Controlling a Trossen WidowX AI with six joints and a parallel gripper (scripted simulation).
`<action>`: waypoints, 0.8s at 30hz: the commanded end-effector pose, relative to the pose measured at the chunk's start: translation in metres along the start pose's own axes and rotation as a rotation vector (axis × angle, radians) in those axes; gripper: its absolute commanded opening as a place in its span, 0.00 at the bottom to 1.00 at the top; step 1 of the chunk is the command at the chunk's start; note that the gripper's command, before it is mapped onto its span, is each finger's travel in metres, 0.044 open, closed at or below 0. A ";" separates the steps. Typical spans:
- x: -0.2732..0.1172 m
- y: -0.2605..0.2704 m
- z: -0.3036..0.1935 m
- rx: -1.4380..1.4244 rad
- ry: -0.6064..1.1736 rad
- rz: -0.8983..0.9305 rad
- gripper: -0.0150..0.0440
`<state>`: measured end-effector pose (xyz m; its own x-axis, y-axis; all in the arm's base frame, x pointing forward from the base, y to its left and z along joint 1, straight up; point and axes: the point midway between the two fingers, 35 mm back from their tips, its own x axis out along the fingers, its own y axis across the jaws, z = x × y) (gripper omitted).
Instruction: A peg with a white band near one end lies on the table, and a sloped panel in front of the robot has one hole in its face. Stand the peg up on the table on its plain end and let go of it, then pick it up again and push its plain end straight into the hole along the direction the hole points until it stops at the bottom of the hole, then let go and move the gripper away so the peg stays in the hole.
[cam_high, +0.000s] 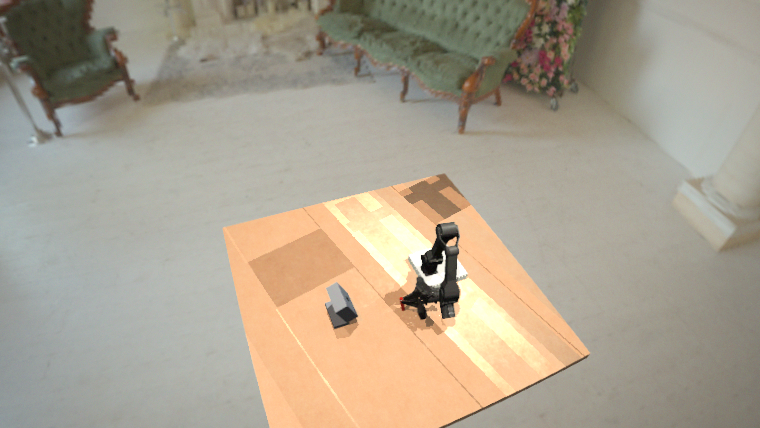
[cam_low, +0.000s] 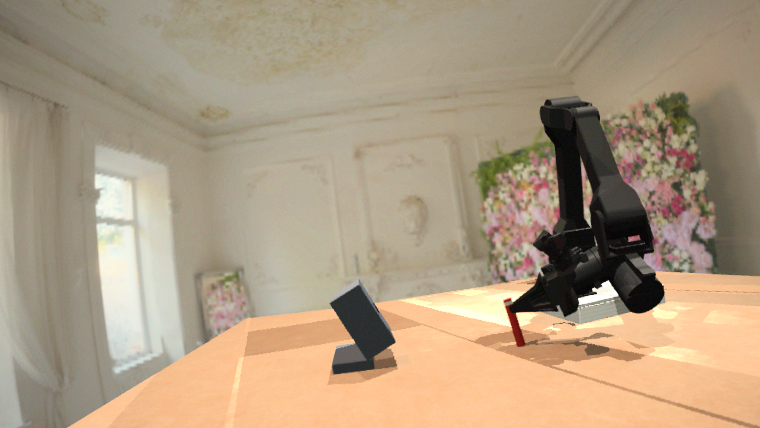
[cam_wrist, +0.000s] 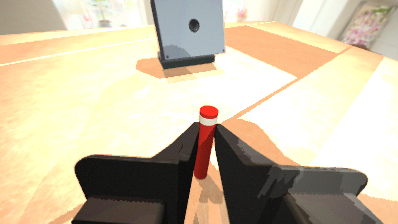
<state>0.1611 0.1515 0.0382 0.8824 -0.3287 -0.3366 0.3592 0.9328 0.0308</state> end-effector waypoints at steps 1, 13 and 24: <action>-0.001 0.000 -0.003 0.000 0.000 0.000 0.34; -0.002 0.000 -0.004 -0.001 -0.007 0.006 0.34; -0.003 0.001 -0.004 -0.003 -0.015 0.012 0.34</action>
<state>0.1581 0.1534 0.0375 0.8918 -0.3193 -0.3206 0.3469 0.9374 0.0313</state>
